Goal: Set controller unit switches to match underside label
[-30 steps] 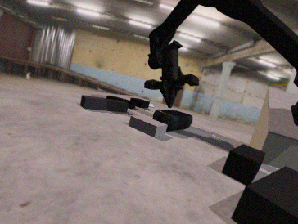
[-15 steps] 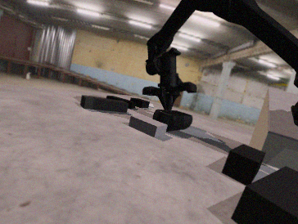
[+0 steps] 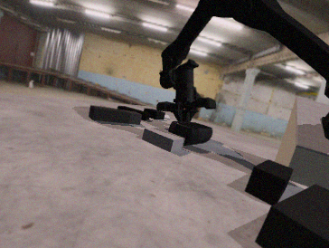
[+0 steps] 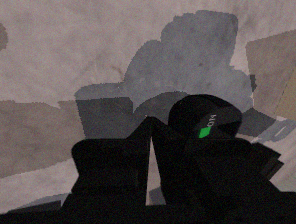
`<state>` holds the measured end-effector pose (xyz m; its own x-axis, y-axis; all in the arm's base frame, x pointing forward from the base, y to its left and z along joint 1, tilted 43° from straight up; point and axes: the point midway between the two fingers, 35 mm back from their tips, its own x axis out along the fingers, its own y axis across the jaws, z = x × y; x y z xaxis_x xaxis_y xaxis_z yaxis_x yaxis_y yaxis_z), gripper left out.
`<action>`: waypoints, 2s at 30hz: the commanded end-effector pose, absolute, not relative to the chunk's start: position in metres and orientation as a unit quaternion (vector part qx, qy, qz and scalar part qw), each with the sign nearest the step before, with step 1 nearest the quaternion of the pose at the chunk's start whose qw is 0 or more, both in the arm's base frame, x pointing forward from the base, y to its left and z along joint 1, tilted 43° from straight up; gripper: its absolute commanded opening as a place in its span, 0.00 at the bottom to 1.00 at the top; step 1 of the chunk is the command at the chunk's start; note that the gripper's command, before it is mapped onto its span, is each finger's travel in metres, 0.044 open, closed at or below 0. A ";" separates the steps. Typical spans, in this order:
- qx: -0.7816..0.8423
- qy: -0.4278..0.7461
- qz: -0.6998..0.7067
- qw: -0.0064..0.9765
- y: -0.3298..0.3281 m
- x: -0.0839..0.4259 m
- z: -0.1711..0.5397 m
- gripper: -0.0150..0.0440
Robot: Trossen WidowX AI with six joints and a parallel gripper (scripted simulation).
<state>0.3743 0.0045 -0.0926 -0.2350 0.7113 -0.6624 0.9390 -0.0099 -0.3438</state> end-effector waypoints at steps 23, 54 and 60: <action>0.601 0.687 -0.381 0.146 0.008 0.365 -0.093 0.25; 0.601 0.687 -0.381 0.145 0.015 0.335 -0.089 0.25; 0.601 0.687 -0.382 0.145 0.016 0.328 -0.088 0.25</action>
